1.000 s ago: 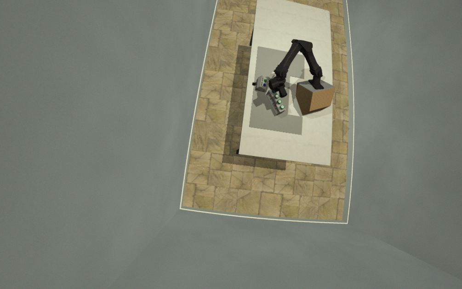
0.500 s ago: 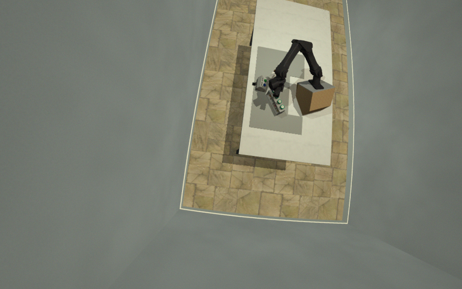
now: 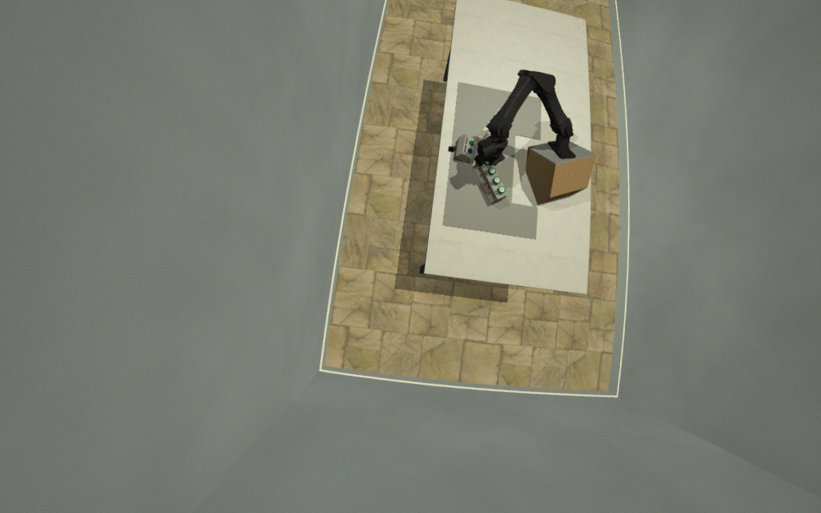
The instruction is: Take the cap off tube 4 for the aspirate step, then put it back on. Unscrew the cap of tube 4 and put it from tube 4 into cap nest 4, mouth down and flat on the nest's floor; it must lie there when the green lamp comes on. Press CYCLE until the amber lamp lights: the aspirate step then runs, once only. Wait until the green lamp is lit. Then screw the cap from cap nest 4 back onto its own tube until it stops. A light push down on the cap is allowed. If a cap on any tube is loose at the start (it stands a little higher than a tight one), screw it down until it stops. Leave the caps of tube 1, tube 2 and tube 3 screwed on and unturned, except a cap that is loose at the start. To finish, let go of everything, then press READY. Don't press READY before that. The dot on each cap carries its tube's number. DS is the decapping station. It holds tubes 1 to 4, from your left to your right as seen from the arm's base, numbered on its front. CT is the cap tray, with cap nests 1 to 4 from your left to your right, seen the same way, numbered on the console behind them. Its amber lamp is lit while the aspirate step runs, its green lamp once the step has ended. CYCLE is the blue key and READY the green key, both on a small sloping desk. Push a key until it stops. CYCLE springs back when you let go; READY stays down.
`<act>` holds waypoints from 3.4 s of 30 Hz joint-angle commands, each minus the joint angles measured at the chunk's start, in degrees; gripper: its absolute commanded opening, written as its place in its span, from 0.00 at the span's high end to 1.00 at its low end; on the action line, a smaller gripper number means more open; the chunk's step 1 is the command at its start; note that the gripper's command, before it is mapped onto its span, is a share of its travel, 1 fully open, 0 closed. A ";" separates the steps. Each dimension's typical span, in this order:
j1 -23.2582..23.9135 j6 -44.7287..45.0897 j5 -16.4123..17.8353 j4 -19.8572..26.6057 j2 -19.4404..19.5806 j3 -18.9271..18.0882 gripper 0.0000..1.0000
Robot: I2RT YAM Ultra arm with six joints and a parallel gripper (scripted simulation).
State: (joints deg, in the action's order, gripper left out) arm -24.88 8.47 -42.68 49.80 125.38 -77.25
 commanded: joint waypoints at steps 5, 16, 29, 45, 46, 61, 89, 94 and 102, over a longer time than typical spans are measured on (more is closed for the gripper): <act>-1.36 -21.10 0.22 -1.20 -1.61 0.53 1.00; -1.33 -52.49 0.26 -1.25 -1.59 0.10 1.00; -1.29 -84.11 0.11 -1.38 -1.59 0.44 1.00; -1.26 -109.32 0.09 -1.45 -1.58 -0.03 1.00; -1.26 -109.32 0.09 -1.44 -1.58 -0.04 1.00; -1.32 -103.94 0.06 0.04 -1.59 -0.55 0.51; -1.33 -27.56 0.07 -0.75 -1.75 0.59 0.51; -1.32 -13.22 0.07 -0.80 -1.76 0.50 0.51; -1.31 10.11 0.08 -0.68 -1.73 0.46 0.51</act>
State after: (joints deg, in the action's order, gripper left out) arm -24.75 5.58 -42.61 49.19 125.29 -76.90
